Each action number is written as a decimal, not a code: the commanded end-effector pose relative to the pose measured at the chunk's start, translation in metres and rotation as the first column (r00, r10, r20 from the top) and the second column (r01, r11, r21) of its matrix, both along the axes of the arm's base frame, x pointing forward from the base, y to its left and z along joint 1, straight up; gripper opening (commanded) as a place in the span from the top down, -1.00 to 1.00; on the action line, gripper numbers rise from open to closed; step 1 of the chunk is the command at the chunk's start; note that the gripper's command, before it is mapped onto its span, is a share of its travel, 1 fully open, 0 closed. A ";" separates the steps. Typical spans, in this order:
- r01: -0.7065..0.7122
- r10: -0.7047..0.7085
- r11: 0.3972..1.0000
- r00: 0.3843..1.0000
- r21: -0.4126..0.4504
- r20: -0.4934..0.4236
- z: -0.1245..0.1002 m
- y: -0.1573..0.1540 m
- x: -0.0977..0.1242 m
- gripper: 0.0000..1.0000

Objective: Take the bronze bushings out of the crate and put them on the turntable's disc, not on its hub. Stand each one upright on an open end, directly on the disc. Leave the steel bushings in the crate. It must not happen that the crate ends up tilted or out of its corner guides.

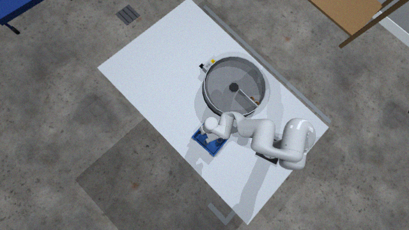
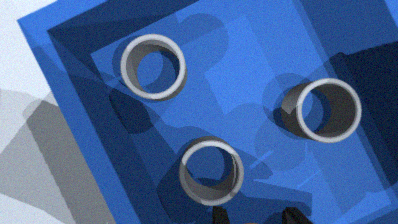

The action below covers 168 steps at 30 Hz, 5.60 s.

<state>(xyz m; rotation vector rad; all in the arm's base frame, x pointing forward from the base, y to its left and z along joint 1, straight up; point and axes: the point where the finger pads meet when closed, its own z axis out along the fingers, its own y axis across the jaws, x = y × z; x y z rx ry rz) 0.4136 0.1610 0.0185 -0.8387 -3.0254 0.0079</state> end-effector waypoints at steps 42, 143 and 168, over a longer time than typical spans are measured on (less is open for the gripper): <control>0.000 0.000 1.000 1.000 0.001 0.004 0.012 0.001 0.001 1.00; 0.000 0.000 1.000 1.000 0.001 0.004 0.129 -0.336 -0.048 1.00; 0.000 0.000 1.000 1.000 0.001 0.004 0.129 -0.417 -0.060 1.00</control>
